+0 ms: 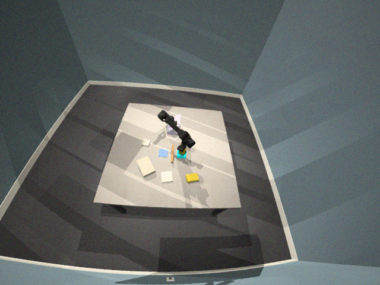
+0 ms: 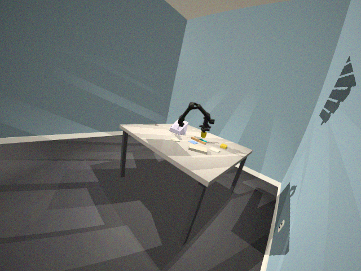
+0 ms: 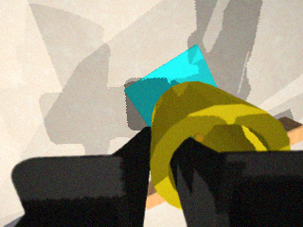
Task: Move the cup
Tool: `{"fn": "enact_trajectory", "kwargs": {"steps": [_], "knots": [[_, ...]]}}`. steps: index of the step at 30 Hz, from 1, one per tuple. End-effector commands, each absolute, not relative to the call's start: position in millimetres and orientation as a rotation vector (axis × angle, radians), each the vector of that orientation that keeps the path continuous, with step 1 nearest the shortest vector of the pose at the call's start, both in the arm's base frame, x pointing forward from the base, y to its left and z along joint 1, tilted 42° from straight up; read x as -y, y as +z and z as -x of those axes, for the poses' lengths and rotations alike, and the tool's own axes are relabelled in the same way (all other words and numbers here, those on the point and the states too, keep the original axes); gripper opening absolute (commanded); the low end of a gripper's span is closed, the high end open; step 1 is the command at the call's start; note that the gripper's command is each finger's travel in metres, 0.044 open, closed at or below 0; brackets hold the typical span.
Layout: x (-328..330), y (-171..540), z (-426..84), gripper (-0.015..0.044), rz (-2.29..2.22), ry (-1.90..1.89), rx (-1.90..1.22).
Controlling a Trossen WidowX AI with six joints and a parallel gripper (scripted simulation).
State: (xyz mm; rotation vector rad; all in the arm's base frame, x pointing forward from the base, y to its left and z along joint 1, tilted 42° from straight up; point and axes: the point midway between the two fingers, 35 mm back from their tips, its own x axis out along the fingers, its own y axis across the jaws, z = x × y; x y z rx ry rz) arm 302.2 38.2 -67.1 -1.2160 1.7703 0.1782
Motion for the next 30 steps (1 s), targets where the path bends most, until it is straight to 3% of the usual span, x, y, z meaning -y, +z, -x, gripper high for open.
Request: {"fn": "enact_trajectory", "kwargs": {"steps": [1, 30], "knots": [[-31.6, -74.0, -300.5, 0.0, 1.221, 0.18, -1.776], [-13.6, -95.6, -299.0, 0.0, 1.214, 0.177, -1.776]]}}
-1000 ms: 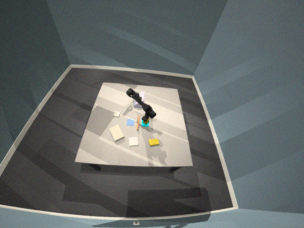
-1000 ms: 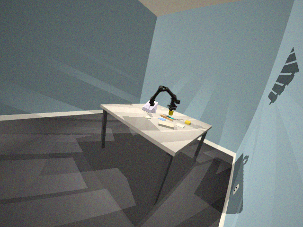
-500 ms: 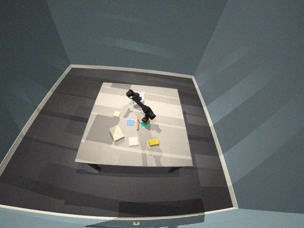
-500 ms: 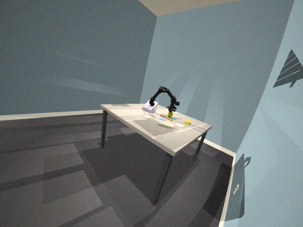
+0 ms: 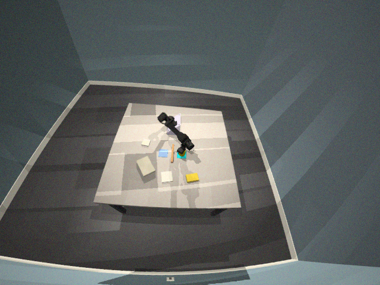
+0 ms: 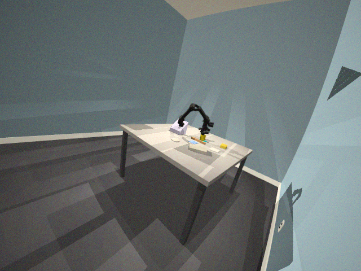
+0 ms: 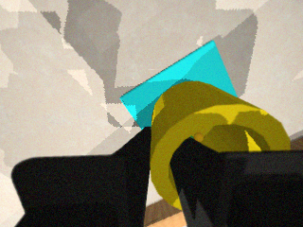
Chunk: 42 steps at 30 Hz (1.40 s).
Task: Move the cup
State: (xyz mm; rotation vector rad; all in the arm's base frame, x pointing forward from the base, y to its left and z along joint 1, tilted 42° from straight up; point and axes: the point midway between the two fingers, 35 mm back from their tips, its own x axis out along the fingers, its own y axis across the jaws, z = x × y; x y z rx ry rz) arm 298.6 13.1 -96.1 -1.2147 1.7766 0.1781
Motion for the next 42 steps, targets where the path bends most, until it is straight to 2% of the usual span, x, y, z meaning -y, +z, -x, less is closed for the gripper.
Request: {"fn": "enact_trajectory", "kwargs": {"steps": [1, 4, 10, 42], "knots": [[-13.6, -95.6, -299.0, 0.0, 1.214, 0.177, -1.776], [-13.6, -95.6, -299.0, 0.0, 1.214, 0.177, -1.776], [-13.6, -95.6, -299.0, 0.0147, 1.214, 0.177, -1.776], [-41.5, -62.8, -301.3, 0.0147, 1.219, 0.181, -1.776]]}}
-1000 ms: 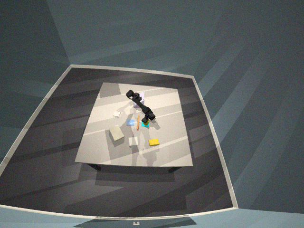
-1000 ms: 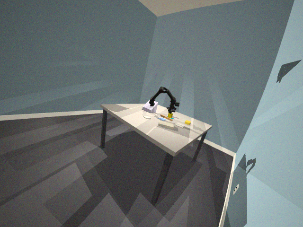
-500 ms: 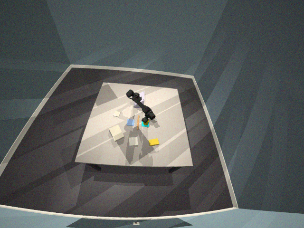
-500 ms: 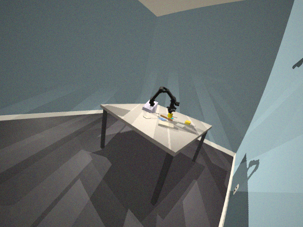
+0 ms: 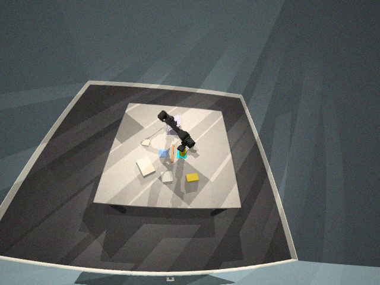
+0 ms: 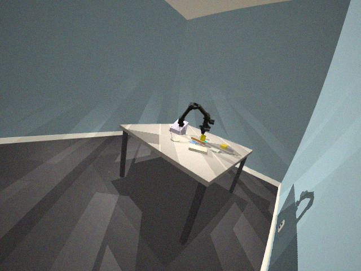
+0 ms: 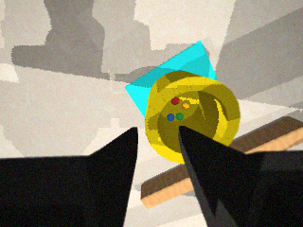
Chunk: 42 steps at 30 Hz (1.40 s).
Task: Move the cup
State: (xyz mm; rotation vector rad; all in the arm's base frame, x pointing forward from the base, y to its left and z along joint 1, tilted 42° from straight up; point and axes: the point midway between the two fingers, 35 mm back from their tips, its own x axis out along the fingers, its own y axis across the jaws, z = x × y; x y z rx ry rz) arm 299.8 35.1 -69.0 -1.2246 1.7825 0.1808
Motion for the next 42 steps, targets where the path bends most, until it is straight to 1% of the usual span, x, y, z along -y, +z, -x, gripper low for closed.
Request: {"fn": "enact_trajectory", "kwargs": {"steps": [1, 8, 19, 33, 42], "knots": [[-42.7, -61.3, -301.2, 0.0147, 1.219, 0.181, -1.776], [-45.8, -55.2, -299.7, 0.0147, 1.22, 0.181, -1.776], [-46.0, -55.1, -300.2, 0.0435, 1.226, 0.182, -1.779], [-83.0, -10.7, -303.3, 0.044, 1.219, 0.183, -1.777], [-81.2, -12.3, -303.7, 0.044, 1.227, 0.184, -1.776]]}}
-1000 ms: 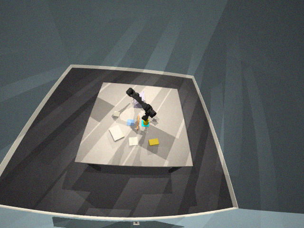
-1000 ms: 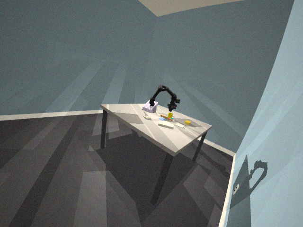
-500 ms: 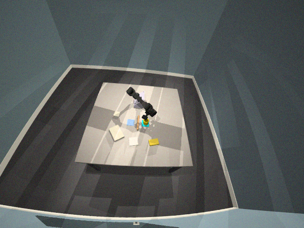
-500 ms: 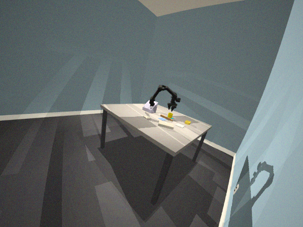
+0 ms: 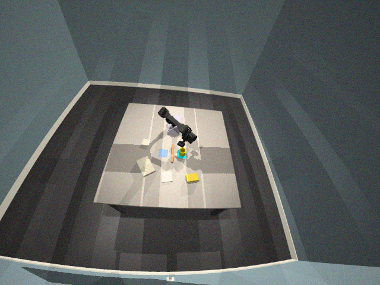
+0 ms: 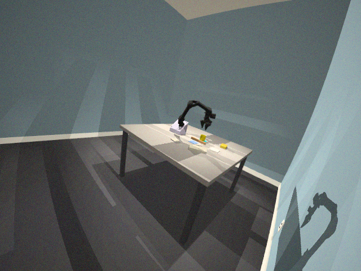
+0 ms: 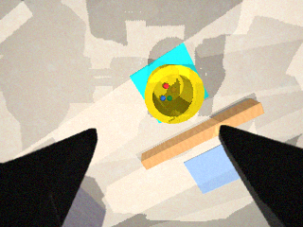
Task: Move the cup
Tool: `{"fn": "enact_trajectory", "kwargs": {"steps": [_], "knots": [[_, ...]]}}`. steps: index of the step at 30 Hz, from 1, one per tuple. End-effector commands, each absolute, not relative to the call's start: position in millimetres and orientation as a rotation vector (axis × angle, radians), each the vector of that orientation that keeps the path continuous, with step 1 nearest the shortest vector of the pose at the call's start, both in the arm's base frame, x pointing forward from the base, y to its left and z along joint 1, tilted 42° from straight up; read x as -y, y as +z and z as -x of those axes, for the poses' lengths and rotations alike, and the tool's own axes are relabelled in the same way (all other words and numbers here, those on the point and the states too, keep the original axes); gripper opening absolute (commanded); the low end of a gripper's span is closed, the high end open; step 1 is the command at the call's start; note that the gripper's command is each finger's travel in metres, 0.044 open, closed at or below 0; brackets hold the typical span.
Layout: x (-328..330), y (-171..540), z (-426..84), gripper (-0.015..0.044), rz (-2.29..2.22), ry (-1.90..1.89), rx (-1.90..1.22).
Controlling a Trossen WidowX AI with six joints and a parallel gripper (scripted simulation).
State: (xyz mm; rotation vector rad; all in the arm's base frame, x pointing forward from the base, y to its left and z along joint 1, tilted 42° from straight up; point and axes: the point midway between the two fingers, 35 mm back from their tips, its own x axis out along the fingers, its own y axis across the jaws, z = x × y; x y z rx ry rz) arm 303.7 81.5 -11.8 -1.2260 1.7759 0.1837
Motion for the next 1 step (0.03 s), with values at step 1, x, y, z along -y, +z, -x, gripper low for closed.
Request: {"fn": "enact_trajectory", "kwargs": {"steps": [1], "knots": [[-81.2, -12.3, -303.7, 0.044, 1.227, 0.184, -1.776]]}}
